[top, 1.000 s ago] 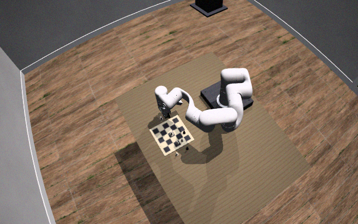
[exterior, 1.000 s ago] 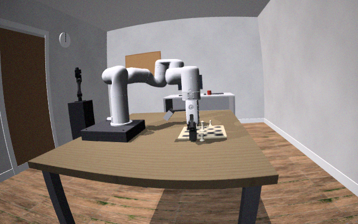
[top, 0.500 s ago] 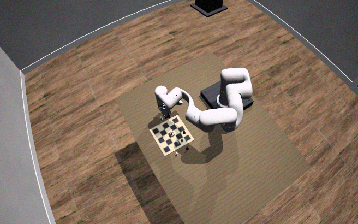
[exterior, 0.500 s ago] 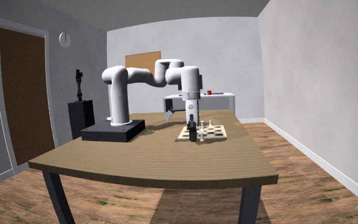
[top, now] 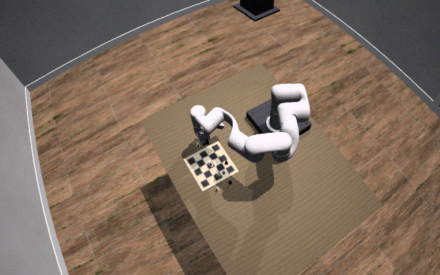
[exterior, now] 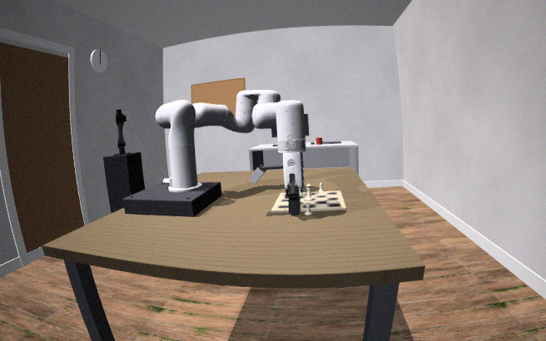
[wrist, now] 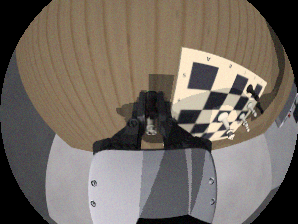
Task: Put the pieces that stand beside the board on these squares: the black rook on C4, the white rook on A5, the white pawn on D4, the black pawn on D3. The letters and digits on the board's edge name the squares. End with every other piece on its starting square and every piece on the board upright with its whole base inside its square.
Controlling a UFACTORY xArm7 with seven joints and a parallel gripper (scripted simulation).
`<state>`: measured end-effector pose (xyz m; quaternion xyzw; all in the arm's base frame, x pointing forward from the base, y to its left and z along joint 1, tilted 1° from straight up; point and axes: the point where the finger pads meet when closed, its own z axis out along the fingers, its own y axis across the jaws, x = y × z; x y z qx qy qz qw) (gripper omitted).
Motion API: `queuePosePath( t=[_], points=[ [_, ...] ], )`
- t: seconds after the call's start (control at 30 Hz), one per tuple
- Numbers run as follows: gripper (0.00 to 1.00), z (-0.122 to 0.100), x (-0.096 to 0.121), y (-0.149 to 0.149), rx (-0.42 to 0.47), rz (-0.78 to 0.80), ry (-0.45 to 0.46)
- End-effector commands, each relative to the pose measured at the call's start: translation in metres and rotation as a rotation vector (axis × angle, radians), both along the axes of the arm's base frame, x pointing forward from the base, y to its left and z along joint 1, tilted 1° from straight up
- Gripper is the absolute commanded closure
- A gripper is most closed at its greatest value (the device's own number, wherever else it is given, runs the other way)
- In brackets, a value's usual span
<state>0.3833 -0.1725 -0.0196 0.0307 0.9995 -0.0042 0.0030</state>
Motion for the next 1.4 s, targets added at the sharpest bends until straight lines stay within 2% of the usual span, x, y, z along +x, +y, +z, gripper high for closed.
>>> queuePosePath(
  t=[0.0, 0.07, 0.13, 0.37, 0.5, 0.6, 0.97, 1.0, 1.07, 1.13, 1.17, 1.27, 1.3, 1.33, 1.37],
  points=[
    [1.0, 0.011, 0.001, 0.0, -0.002, 0.0, -0.004],
    [1.0, 0.022, 0.001, 0.0, -0.002, 0.0, -0.004],
    [1.0, 0.022, 0.001, 0.0, -0.002, 0.0, -0.004],
    [1.0, 0.073, 0.0, 0.0, -0.002, 0.0, -0.004],
    [1.0, 0.094, 0.0, 0.001, -0.002, 0.0, -0.004],
    [1.0, 0.1, 0.0, 0.001, -0.002, 0.0, -0.004],
    [1.0, 0.101, 0.001, 0.002, -0.002, 0.0, -0.004],
    [1.0, 0.101, 0.003, 0.011, -0.002, -0.002, -0.004],
    [1.0, 0.103, 0.011, 0.056, -0.002, -0.011, -0.003],
    [1.0, 0.103, 0.011, 0.056, -0.002, -0.011, -0.003],
    [1.0, 0.104, 0.013, 0.085, -0.002, -0.017, -0.003],
    [1.0, 0.104, 0.013, 0.085, -0.002, -0.017, -0.003],
    [1.0, 0.105, 0.014, 0.111, -0.002, -0.022, -0.004],
    [1.0, 0.105, 0.014, 0.111, -0.002, -0.022, -0.004],
    [1.0, 0.106, 0.013, 0.129, -0.002, -0.026, -0.004]
  ],
)
